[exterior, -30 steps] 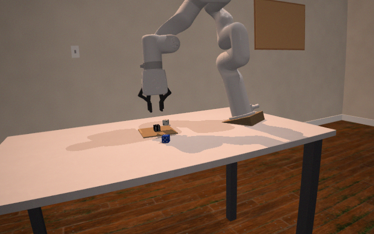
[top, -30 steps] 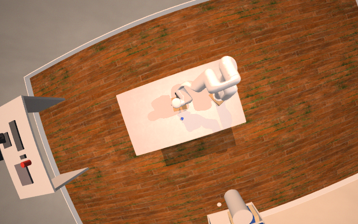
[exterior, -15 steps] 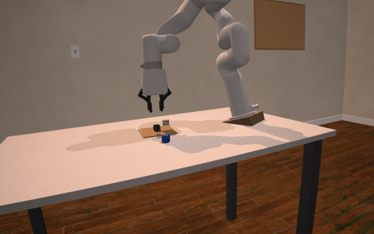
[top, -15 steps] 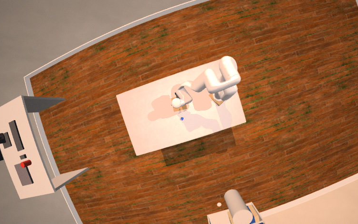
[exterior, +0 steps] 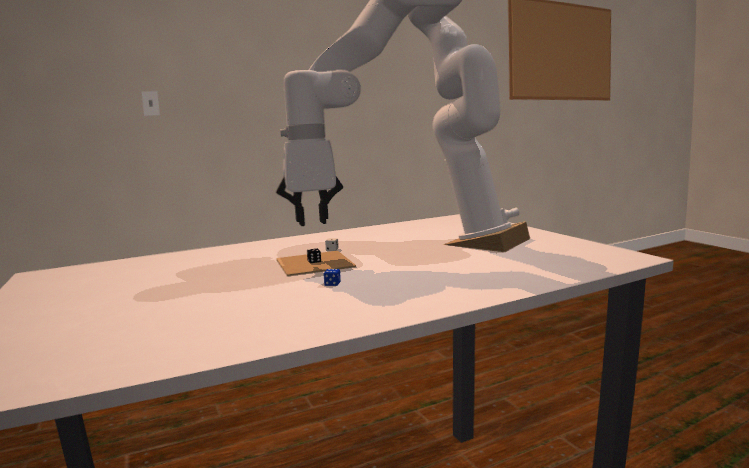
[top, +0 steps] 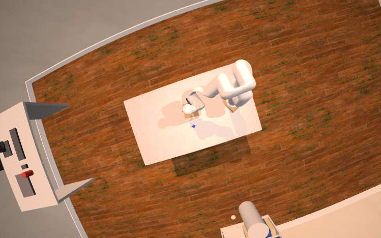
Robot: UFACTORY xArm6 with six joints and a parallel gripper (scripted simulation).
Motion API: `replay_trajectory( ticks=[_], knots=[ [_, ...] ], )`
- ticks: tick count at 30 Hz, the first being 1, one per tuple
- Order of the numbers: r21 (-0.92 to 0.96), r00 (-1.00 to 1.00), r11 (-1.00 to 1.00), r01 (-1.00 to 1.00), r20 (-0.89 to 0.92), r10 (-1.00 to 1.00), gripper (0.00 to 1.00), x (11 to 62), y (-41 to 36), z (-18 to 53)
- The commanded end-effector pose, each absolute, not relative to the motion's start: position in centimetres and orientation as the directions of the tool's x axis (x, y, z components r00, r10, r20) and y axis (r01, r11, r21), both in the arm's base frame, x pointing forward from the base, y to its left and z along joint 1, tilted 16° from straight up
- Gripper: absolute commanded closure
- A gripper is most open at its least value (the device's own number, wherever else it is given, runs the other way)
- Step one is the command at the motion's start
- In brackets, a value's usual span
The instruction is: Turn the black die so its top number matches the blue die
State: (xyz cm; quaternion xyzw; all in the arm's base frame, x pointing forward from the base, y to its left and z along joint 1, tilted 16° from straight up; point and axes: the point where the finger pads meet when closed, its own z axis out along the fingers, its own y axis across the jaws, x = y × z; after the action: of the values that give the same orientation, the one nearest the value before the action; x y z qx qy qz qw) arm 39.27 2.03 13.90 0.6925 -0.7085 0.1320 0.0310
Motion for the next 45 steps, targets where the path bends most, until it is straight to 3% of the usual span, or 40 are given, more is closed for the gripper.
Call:
replay_trajectory(
  ticks=[1, 45],
  knots=[
    [-0.148, -0.039, 0.005, -0.989, 0.226, -0.973, 0.58, 39.4, 2.0, 13.8],
    [-0.148, -0.039, 0.005, -0.989, 0.226, -0.973, 0.58, 40.1, 0.8, 9.4]
  ],
)
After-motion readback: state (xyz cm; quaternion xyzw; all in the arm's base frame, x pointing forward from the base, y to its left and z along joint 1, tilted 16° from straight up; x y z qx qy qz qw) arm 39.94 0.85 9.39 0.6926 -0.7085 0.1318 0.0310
